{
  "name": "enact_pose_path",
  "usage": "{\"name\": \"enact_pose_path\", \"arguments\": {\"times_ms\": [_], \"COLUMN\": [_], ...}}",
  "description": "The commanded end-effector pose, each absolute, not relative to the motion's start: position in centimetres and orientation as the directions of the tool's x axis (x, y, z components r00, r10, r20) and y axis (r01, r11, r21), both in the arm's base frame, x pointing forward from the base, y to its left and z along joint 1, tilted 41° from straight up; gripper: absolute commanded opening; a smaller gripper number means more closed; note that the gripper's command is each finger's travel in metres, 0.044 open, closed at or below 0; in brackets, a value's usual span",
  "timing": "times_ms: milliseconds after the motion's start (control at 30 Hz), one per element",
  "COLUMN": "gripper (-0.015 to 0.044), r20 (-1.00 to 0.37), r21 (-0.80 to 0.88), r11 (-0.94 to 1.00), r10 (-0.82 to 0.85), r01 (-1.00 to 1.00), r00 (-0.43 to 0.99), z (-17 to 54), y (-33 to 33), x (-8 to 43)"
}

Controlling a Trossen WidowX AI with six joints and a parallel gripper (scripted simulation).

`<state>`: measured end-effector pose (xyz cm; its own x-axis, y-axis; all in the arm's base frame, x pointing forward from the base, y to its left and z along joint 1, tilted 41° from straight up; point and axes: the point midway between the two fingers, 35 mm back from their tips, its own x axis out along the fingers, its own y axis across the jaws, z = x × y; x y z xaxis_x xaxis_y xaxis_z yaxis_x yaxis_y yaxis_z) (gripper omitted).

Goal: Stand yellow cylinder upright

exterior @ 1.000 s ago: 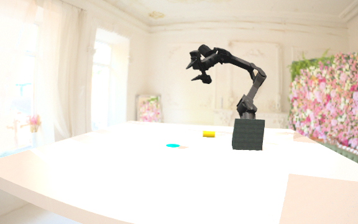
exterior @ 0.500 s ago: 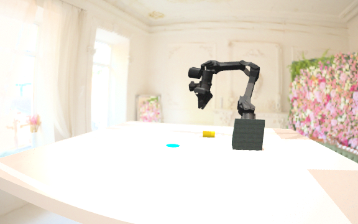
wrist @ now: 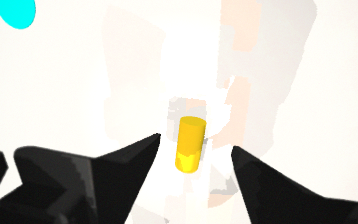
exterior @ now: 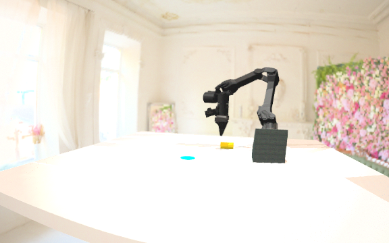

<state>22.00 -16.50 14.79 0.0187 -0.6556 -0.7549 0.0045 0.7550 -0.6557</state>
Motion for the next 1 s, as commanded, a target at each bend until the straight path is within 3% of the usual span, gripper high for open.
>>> {"name": "enact_pose_path", "arguments": {"times_ms": [0, 133, 400, 967], "gripper": [0.0309, 0.0309, 0.0105, 0.0105], "r20": [-0.755, -0.753, -0.753, -0.761], "r21": [-0.655, -0.658, -0.658, -0.649], "r11": [0.755, 0.753, 0.753, 0.761], "r10": [-0.655, -0.658, -0.658, -0.649], "r01": [-0.008, -0.009, -0.009, -0.007], "r00": [0.006, 0.006, 0.006, 0.006], "z": [11.4, 10.8, 10.8, 13.6], "y": [-19.2, -19.8, -19.8, -17.1], "x": [21.3, 21.1, 21.1, 21.7]}}
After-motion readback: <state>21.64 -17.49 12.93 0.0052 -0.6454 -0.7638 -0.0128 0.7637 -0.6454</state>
